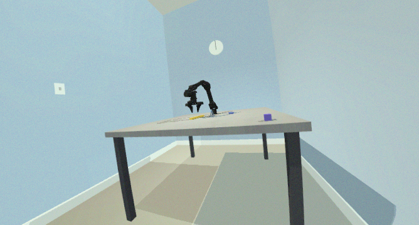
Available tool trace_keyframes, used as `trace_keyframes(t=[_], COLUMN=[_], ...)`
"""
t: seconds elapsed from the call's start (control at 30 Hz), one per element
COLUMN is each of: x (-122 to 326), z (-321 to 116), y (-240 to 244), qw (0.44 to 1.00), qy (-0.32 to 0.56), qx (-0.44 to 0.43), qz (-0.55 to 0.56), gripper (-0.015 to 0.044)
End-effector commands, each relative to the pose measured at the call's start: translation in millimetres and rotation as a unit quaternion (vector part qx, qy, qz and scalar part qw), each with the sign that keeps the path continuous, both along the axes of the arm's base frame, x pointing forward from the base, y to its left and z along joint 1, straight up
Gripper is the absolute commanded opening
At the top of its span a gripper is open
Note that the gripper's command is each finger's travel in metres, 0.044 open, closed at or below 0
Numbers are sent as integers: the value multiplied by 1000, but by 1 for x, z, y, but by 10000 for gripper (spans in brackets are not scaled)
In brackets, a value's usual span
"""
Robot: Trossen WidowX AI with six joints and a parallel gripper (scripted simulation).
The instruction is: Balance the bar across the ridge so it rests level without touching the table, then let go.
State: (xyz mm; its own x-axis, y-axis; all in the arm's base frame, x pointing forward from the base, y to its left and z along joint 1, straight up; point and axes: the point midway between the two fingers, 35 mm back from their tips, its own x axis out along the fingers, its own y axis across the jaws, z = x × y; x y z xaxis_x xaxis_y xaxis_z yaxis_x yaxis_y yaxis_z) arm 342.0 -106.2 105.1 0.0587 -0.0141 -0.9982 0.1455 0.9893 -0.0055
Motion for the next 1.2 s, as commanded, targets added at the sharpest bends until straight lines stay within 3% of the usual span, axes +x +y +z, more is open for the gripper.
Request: trace_keyframes(t=[0.0, 1.17], x=[-3, -2], z=[-23, -53], y=[1, 0], qw=[1000, 1000], qy=[11, 11], qx=[1, 1], qz=[-2, -2], gripper=[315, 315])
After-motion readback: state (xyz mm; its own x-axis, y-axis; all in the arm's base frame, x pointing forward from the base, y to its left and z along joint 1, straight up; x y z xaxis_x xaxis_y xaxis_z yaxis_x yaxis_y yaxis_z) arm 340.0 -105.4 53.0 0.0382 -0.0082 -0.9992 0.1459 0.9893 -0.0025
